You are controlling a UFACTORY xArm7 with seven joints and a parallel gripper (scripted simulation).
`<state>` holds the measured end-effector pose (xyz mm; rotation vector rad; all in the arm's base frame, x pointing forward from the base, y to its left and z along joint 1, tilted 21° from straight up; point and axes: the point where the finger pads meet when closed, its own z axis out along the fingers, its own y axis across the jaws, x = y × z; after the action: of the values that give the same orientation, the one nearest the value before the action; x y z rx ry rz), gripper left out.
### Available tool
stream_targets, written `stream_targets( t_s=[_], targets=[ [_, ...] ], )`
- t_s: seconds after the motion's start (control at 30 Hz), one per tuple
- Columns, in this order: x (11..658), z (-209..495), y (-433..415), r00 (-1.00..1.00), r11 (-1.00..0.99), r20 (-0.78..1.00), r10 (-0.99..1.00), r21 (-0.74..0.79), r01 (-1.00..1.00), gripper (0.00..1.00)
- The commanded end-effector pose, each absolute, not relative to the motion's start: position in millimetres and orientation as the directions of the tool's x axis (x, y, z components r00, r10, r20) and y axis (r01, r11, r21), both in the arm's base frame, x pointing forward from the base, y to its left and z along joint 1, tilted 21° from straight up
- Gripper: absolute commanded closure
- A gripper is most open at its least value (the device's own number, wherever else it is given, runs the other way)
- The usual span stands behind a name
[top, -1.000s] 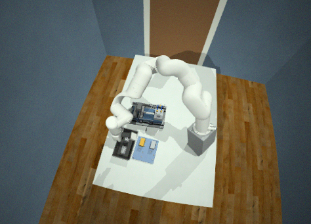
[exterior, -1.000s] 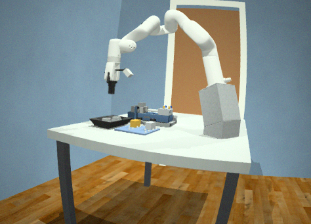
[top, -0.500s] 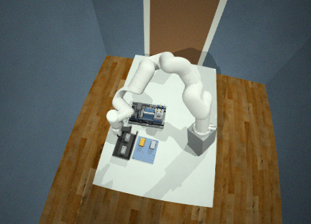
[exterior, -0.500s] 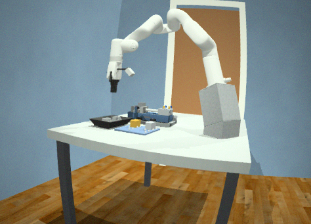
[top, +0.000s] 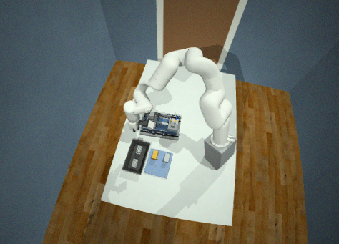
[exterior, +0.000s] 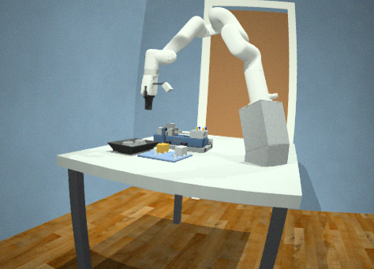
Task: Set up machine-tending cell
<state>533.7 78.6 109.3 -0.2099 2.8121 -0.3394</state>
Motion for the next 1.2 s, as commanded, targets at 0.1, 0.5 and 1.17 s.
stream_targets(
  t_s=[0.1, 0.5, 1.17],
  targets=[
    [525, 120, 20, -0.944, 0.963, -0.275, -0.183, -0.242, -0.116, 1.00],
    [503, 120, -46, -0.947, 0.965, -0.264, -0.183, -0.232, -0.122, 1.00],
    [503, 120, -46, -0.947, 0.965, -0.264, -0.183, -0.232, -0.122, 1.00]
  ],
)
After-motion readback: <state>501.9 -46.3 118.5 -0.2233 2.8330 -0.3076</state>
